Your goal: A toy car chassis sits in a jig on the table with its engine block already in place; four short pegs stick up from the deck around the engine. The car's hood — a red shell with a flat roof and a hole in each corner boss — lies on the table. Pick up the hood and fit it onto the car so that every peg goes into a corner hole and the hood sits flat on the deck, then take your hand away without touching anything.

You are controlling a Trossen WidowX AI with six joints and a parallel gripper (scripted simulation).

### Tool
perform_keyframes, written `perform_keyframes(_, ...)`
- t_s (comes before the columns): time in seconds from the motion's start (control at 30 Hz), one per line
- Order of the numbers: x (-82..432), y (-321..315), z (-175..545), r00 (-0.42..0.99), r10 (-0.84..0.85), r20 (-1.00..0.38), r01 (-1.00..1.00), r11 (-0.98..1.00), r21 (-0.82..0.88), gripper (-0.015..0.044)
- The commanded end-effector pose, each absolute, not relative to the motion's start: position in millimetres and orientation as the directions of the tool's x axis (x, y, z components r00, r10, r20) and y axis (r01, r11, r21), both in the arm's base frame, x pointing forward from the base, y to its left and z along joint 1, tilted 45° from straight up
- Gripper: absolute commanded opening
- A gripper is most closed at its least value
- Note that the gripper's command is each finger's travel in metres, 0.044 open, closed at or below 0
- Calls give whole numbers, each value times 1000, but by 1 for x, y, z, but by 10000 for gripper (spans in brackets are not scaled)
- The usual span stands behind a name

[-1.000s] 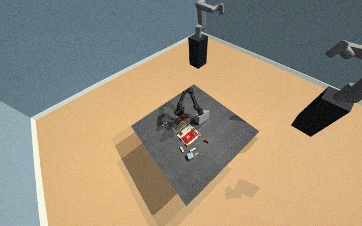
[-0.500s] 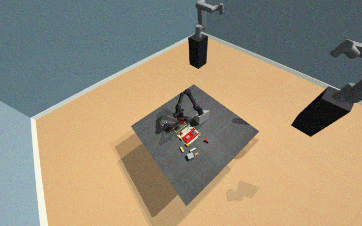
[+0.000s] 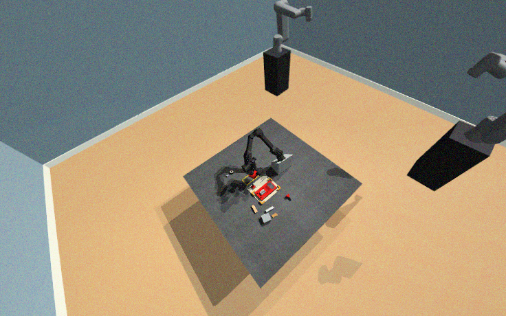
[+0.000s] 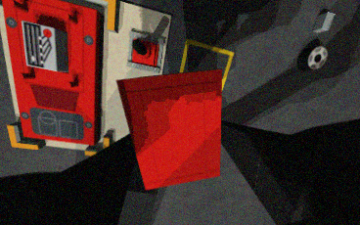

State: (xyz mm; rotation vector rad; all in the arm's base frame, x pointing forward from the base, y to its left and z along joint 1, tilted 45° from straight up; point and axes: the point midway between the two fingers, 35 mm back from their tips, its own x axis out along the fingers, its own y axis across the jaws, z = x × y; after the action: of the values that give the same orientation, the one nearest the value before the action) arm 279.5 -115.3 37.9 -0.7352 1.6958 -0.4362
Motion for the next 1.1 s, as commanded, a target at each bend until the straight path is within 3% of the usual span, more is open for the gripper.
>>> perform_keyframes(0.0,289,-105,26,-129,-668,-733,-209,741,-639,0)
perform_keyframes(1.07,333,-6,-87,-137,-687,-713,67,712,-699,0)
